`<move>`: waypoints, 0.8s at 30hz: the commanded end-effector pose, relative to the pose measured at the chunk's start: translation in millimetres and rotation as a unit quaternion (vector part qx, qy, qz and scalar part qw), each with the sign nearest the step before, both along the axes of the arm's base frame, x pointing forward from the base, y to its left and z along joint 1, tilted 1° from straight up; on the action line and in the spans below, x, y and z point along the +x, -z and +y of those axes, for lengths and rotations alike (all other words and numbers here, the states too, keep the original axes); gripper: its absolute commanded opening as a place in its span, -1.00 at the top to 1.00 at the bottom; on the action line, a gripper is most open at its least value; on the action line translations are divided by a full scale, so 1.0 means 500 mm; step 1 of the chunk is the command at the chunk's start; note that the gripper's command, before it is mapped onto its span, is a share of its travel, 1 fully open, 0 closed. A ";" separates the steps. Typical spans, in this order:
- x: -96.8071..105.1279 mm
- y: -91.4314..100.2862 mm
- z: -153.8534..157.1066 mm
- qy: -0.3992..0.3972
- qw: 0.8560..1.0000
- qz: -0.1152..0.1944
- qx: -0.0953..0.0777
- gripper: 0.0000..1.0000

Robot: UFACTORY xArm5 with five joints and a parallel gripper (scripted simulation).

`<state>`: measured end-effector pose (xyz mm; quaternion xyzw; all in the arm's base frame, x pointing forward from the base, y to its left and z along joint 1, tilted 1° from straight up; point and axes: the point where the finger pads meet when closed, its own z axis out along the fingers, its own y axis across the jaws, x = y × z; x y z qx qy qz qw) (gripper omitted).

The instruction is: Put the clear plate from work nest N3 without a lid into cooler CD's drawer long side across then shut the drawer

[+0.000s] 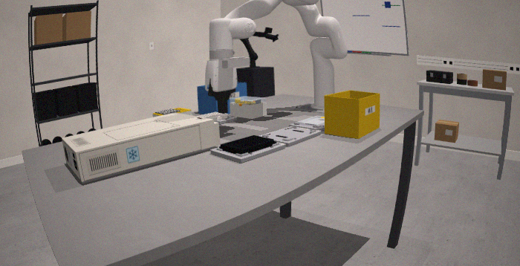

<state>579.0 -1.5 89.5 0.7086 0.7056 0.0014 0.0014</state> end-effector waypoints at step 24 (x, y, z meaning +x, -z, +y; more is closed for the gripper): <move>0.002 -0.085 -0.001 0.000 1.000 -0.002 0.008 1.00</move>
